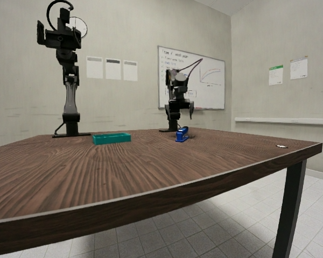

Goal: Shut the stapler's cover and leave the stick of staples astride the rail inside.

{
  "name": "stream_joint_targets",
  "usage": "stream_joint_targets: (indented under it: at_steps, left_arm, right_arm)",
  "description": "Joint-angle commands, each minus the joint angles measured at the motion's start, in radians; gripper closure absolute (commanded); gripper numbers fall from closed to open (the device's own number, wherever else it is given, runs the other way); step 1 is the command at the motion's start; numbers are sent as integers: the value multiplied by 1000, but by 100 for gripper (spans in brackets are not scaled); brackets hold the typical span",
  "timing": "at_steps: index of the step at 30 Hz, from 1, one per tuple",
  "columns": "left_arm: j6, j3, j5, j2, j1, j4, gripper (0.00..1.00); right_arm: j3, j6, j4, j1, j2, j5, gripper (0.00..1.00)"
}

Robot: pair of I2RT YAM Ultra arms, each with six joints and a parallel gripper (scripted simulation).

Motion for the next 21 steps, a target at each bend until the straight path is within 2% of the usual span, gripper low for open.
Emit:
stream_joint_targets:
  at_steps: [1, 21]
  left_arm:
    - [-16, -8, -17, -28, -12, 56, 0]
    - [-16, 1, -19, -27, -7, 57, 0]
  right_arm:
    - [42, -12, -57, -15, -1, -24, 0]
    - [38, -4, -45, -17, 0, -17, 0]
